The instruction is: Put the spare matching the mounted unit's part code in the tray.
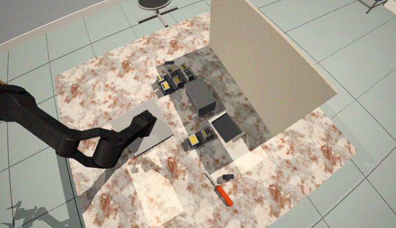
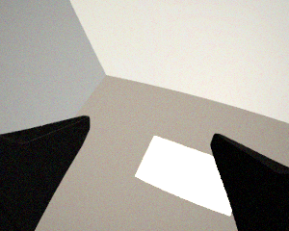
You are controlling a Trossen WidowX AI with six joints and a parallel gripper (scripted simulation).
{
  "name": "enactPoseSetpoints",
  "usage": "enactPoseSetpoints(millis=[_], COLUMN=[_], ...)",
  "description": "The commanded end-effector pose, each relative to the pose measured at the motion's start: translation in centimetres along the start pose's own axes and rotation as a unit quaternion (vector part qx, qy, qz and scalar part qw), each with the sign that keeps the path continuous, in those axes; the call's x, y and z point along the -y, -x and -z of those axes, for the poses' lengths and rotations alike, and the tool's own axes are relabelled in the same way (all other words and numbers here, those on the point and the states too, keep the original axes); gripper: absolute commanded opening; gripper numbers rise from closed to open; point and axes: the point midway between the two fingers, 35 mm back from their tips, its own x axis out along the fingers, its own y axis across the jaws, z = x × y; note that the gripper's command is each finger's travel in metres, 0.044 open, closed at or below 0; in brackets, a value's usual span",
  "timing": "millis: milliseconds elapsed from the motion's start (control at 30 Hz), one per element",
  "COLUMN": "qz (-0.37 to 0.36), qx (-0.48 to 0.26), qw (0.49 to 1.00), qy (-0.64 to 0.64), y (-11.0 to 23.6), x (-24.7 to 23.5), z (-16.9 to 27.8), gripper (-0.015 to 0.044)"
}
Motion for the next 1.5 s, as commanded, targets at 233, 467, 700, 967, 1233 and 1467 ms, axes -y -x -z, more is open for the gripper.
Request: enactPoseSetpoints(millis=[233,467,700,967,1233,1467], qz=[-0.214,-0.315,-0.374,-0.393,-0.379,-0.322], qx=[-0.137,-0.265,-0.393,-0.476,-0.636,-0.766], qw=[0.940,0.836,0.705,0.605,0.378,0.139], qy=[-0.229,-0.363,-0.457,-0.504,-0.556,-0.538], y=[4.1,10.6,19.9,26.8,39.7,52.2], x=[-15.0,-23.9,-31.0,-34.4,-38.0,-38.4], z=[11.1,17.4,22.4,24.7,26.5,25.9], gripper=[0.0440,0.0440,0.0440,0.0440,0.0440,0.0440])
